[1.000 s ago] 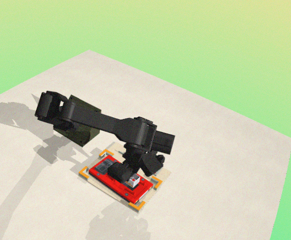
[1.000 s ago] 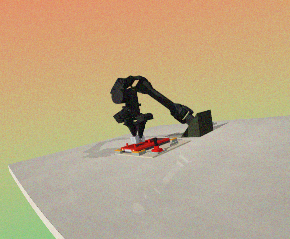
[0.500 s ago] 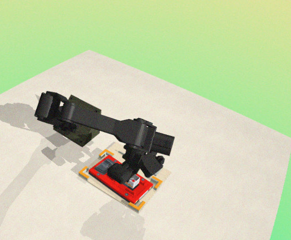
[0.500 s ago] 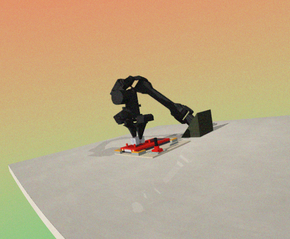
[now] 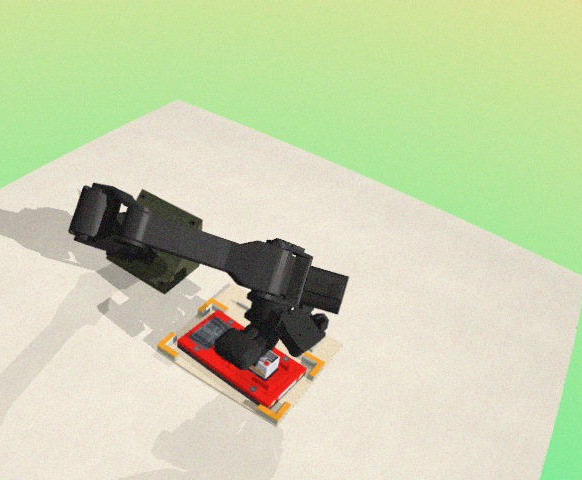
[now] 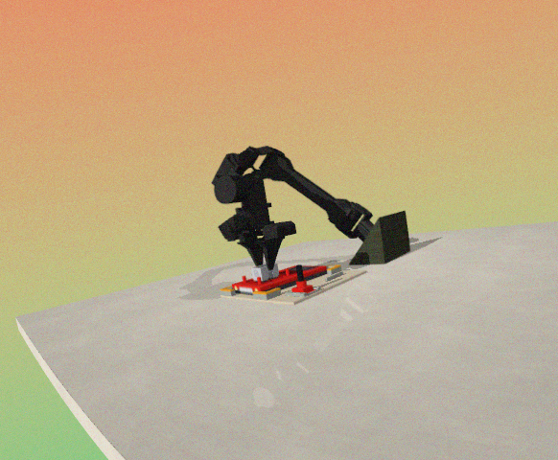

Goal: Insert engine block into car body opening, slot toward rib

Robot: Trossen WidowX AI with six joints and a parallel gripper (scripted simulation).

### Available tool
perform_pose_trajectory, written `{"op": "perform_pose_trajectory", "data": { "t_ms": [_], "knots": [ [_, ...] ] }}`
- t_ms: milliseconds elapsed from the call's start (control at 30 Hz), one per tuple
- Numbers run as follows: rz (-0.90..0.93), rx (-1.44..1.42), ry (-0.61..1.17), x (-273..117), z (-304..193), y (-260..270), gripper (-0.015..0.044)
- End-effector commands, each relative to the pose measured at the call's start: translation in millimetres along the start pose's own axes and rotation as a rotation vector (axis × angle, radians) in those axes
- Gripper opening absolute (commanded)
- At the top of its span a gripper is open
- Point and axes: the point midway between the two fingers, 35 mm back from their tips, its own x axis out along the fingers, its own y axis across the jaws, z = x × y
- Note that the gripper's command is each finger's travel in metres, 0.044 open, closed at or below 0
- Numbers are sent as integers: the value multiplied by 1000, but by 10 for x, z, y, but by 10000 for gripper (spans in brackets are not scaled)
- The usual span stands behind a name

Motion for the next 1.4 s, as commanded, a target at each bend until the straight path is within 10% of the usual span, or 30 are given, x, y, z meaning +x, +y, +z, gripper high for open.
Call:
{"op": "perform_pose_trajectory", "data": {
  "t_ms": [0, 667, 1033, 1367],
  "knots": [
    [-4, -2, -2, 12, 3, -6, 159],
    [-4, -2, -2, 68, 3, -7, 159],
    [0, 0, 0, 59, 1, -1, 440],
    [0, 0, 0, 59, 1, -1, 440]
  ]
}}
